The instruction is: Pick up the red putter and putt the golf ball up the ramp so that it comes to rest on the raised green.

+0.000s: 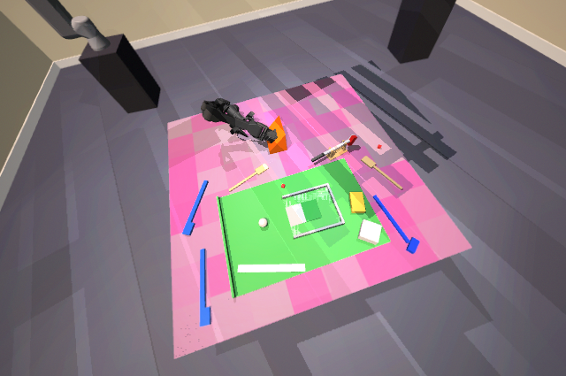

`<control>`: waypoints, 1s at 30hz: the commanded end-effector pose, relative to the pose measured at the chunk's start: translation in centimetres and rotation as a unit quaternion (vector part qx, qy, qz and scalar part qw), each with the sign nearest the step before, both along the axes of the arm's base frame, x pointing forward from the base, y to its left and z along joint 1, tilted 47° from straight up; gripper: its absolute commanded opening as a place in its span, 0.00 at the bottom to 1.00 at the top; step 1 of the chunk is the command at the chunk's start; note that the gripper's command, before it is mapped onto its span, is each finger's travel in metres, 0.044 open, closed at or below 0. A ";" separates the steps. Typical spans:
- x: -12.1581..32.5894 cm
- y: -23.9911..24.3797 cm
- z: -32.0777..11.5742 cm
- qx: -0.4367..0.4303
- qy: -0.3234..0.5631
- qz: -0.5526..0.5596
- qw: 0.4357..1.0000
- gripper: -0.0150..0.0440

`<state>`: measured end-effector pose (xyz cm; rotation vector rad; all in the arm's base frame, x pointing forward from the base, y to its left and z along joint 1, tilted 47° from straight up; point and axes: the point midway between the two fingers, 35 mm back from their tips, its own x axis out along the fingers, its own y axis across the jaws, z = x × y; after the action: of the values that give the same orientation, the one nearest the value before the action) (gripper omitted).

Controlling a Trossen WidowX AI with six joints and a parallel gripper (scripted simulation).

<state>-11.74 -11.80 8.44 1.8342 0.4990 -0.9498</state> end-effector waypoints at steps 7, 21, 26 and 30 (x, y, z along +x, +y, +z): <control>-0.1 -1.0 -0.5 0.023 0.017 0.007 1.000 1.00; -1.4 -5.5 2.5 -0.074 0.226 0.133 0.962 1.00; -0.5 -7.7 5.4 -0.136 0.315 0.210 0.915 1.00; 1.2 -9.7 8.1 -0.199 0.367 0.264 0.869 1.00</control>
<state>-11.64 -19.70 13.89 1.0475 1.0768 -1.2096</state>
